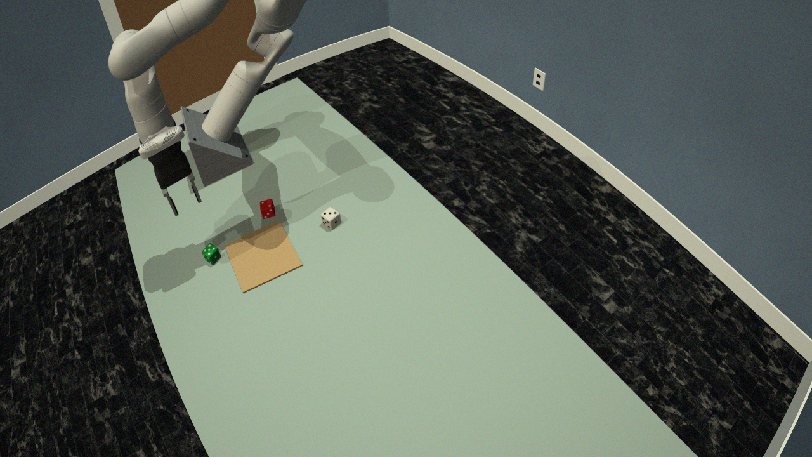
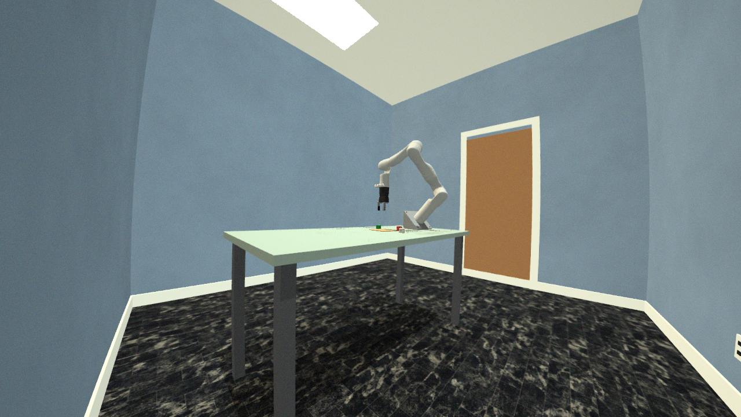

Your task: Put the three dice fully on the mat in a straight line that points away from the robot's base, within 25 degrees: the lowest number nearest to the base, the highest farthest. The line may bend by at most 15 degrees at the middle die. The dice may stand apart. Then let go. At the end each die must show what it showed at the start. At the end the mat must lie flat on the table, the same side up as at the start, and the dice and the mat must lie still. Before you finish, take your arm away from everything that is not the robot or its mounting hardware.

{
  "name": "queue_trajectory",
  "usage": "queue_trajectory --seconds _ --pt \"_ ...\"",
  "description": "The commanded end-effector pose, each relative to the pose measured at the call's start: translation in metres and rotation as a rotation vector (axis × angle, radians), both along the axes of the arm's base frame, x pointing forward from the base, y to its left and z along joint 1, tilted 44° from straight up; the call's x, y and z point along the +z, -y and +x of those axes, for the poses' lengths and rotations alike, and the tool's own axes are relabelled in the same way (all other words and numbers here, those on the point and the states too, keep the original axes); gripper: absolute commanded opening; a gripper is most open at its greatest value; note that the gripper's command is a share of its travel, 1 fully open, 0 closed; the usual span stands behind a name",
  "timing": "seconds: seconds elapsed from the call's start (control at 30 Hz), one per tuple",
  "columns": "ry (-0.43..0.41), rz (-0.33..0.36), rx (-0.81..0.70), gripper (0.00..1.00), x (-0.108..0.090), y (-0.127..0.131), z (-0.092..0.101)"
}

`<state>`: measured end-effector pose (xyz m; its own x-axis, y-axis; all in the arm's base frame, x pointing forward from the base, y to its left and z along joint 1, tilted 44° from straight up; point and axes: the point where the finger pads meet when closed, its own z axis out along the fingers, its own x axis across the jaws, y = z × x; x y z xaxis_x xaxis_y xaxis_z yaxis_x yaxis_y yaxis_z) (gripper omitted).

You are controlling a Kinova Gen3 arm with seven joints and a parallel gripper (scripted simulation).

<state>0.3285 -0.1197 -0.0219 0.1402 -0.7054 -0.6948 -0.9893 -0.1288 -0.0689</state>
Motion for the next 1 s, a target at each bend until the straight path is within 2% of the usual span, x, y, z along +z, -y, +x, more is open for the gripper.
queue_trajectory --seconds 0.0,0.23,0.3,0.57,0.97 --pt "0.0 0.0 -0.001 1.0 -0.002 -0.002 0.0" --pt "0.0 0.0 -0.001 1.0 -0.03 -0.028 -0.001" --pt "0.0 0.0 -0.001 1.0 -0.03 -0.028 -0.001" --pt "0.0 0.0 -0.001 1.0 -0.067 -0.064 -0.003" --pt "0.0 0.0 -0.001 1.0 -0.072 -0.068 -0.003"
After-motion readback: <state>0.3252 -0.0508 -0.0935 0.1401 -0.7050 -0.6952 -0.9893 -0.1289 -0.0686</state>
